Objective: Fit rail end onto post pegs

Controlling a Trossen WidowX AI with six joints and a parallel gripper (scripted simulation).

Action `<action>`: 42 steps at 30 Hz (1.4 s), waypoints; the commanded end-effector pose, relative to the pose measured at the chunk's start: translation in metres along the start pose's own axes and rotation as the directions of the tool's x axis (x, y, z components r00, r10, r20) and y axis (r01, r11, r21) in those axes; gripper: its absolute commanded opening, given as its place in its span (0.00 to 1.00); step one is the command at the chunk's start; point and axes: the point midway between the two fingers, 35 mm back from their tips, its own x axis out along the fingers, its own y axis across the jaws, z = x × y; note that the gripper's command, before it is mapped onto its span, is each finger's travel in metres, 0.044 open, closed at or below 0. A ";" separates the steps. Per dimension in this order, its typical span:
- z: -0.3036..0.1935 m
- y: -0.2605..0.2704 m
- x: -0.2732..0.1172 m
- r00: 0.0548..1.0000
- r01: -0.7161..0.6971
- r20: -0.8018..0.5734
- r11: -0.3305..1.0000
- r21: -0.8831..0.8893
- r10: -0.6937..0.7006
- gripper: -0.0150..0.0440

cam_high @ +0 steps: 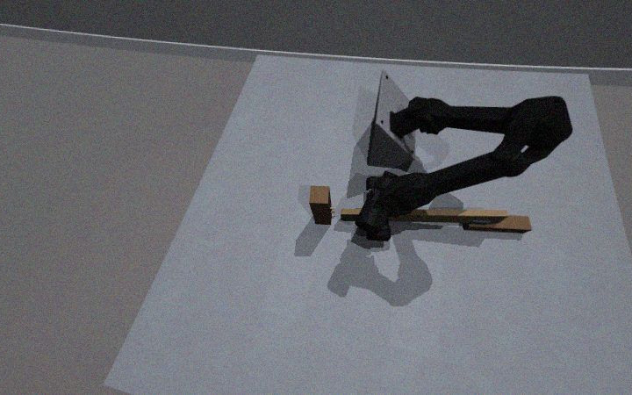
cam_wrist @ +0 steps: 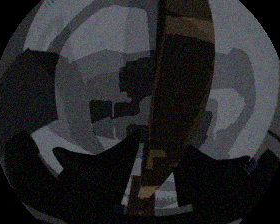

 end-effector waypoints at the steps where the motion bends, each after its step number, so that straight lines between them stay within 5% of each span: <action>1: 0.000 0.000 0.000 1.000 0.003 0.004 1.000 0.006 -0.003 0.33; 8: 0.000 0.000 0.000 1.000 0.003 0.004 1.000 0.006 -0.003 0.25; 42: 0.000 -0.002 -0.011 1.000 0.003 0.004 1.000 0.006 -0.003 0.25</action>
